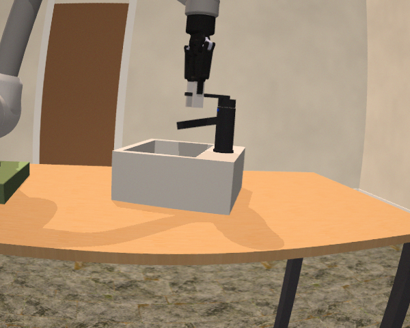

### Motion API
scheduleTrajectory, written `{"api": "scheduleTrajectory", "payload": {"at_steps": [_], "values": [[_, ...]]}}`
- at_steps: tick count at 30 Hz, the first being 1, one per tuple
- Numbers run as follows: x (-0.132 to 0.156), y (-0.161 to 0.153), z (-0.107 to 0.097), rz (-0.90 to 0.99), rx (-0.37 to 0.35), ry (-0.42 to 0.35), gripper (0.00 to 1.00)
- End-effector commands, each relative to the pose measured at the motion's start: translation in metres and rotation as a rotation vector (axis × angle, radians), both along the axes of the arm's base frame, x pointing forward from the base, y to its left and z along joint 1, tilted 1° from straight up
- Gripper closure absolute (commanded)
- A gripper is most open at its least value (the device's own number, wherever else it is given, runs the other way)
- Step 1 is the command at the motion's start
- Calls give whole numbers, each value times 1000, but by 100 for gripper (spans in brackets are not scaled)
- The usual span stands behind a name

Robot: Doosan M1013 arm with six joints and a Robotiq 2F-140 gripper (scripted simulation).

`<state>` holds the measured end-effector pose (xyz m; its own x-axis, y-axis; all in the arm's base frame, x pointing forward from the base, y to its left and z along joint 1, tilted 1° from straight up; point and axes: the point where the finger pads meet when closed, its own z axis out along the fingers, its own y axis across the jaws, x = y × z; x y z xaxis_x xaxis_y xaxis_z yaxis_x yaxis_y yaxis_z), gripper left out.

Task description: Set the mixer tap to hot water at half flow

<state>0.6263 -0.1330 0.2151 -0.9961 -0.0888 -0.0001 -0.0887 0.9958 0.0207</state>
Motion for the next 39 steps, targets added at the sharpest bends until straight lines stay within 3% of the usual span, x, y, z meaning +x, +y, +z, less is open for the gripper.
{"api": "scheduleTrajectory", "payload": {"at_steps": [1,20,39], "values": [[0,0,0,0,0,0,100],[0,10,0,-105,0,2,100],[8,46,1,-507,-1,10,100]]}}
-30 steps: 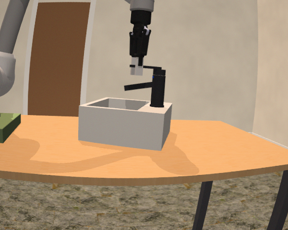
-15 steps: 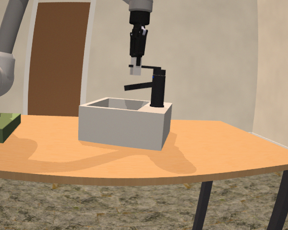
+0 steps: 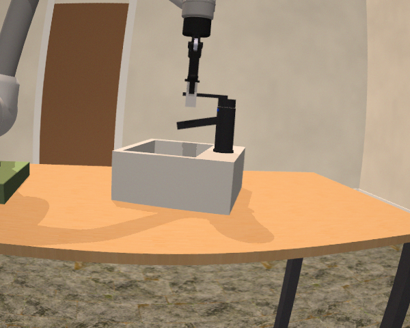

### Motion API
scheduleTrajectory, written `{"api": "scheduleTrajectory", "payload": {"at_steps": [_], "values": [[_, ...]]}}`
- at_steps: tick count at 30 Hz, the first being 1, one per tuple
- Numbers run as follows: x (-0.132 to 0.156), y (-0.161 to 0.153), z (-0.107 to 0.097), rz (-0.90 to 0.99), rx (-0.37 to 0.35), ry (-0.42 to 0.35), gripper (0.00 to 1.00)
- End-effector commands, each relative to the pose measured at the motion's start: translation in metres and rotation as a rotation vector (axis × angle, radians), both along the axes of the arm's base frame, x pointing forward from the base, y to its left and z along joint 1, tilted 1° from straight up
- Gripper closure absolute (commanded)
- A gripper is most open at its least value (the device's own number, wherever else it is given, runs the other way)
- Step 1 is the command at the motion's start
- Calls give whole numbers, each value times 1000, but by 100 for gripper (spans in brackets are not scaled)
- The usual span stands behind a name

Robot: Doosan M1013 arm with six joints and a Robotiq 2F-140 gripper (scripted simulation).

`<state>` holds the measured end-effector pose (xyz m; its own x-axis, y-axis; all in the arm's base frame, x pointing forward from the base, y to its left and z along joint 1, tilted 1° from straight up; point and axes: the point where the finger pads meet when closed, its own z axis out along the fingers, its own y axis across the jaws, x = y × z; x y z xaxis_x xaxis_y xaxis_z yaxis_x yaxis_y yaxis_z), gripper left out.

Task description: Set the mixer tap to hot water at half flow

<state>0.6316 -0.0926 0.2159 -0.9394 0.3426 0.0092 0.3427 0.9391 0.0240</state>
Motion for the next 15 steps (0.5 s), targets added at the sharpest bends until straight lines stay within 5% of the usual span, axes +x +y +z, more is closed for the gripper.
{"api": "scheduleTrajectory", "payload": {"at_steps": [1,15], "values": [[3,8,0,-94,-5,3,100],[16,27,1,-344,-5,9,100]]}}
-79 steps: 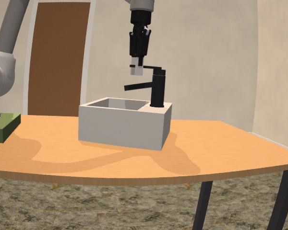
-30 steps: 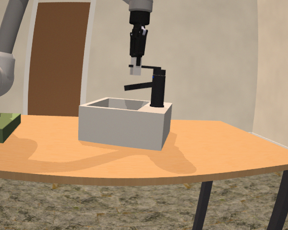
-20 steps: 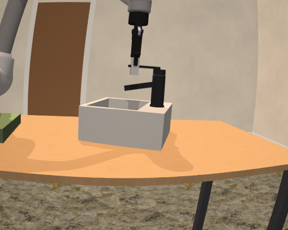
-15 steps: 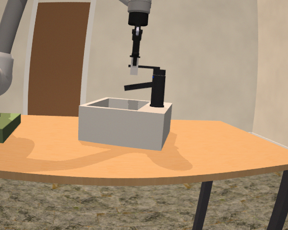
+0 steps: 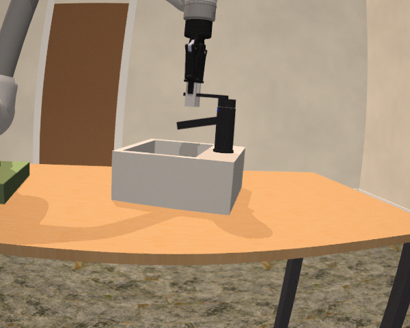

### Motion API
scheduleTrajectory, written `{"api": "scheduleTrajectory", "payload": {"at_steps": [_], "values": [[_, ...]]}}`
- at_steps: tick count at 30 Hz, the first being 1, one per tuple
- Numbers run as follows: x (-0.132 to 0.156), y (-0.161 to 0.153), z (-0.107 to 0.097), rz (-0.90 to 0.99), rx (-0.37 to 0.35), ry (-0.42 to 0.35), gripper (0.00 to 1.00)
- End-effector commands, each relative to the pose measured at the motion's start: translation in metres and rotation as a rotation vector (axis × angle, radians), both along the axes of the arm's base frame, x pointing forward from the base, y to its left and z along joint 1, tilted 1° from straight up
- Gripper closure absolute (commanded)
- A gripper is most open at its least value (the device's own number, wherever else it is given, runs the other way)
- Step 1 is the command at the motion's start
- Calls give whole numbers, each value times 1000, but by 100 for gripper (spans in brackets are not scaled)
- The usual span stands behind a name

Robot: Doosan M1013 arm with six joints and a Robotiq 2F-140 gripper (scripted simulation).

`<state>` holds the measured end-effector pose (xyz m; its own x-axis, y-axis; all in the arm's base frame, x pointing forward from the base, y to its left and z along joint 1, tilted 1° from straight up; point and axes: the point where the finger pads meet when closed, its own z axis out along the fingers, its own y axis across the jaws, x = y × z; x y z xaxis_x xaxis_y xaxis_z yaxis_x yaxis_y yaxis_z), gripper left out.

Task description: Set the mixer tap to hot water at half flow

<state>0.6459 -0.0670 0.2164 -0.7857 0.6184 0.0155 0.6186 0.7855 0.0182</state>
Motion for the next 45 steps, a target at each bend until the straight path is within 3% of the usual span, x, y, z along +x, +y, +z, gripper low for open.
{"api": "scheduleTrajectory", "payload": {"at_steps": [1,45], "values": [[2,3,0,-41,-3,2,100],[6,7,0,-103,-3,3,100]]}}
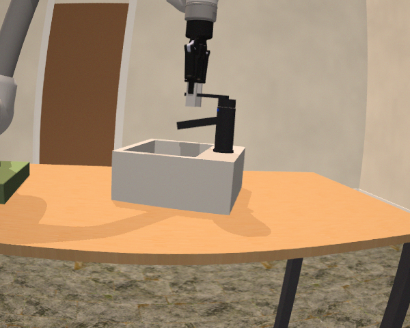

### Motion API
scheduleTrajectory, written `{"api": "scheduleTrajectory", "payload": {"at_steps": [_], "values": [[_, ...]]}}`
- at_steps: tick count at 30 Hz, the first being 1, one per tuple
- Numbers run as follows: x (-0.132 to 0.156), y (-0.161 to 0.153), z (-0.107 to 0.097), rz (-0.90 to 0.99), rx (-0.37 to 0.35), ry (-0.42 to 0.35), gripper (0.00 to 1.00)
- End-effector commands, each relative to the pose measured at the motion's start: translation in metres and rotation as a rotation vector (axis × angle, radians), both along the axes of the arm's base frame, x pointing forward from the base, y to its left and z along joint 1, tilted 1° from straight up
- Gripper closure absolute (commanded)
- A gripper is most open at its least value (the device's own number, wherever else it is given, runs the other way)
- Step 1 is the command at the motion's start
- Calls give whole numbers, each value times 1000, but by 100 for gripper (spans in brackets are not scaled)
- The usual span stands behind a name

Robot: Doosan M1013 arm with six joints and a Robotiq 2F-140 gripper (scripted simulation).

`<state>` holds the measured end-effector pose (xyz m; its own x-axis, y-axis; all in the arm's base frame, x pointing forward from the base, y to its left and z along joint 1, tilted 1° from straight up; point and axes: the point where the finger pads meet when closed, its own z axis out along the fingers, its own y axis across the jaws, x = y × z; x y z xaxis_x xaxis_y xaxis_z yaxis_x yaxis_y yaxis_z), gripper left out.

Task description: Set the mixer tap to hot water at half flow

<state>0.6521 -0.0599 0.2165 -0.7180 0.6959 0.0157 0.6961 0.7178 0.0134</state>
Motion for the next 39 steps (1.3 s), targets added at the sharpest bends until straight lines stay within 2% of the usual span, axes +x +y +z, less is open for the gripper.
{"api": "scheduleTrajectory", "payload": {"at_steps": [1,15,23,39], "values": [[0,0,0,0,0,0,100],[4,4,0,-55,0,1,100],[12,10,0,-171,0,3,100],[41,25,1,-522,-1,11,100]]}}
